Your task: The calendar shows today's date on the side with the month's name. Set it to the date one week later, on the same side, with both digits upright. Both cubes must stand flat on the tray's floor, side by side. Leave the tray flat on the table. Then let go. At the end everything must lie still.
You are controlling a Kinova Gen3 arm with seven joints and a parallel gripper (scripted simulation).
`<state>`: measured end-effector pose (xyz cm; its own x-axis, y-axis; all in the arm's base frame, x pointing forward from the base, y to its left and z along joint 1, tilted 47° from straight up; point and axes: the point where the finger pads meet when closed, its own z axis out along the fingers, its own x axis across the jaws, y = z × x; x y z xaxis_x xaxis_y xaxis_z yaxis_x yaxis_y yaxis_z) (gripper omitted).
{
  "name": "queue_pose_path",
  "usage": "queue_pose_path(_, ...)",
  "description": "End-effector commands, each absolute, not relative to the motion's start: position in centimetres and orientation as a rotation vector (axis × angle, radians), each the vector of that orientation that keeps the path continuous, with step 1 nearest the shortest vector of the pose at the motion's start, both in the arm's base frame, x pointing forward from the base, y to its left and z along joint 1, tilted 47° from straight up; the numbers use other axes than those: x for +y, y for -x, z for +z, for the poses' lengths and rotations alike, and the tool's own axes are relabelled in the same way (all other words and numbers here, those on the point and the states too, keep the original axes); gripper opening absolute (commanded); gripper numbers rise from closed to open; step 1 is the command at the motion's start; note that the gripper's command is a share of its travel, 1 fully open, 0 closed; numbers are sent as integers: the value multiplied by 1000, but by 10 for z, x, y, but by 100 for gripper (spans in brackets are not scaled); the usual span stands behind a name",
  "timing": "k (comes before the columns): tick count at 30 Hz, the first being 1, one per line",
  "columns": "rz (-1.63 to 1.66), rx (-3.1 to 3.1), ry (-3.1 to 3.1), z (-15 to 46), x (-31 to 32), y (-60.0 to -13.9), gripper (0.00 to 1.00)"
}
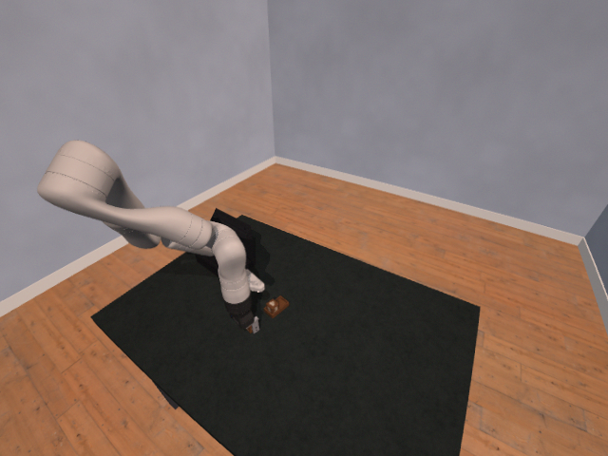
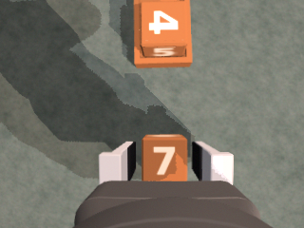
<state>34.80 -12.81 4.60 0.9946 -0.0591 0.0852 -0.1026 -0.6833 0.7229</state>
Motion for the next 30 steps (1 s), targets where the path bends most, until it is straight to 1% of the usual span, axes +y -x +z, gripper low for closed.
queue_pose_path(1,71,-111,-2325,46,-127,-348,90)
queue_pose_path(15,71,-111,-2325,46,-127,-348,90)
queue_pose_path(16,71,-111,-2325,46,-127,-348,60)
queue_pose_path(30,71,-111,-2325,46,-127,-348,60)
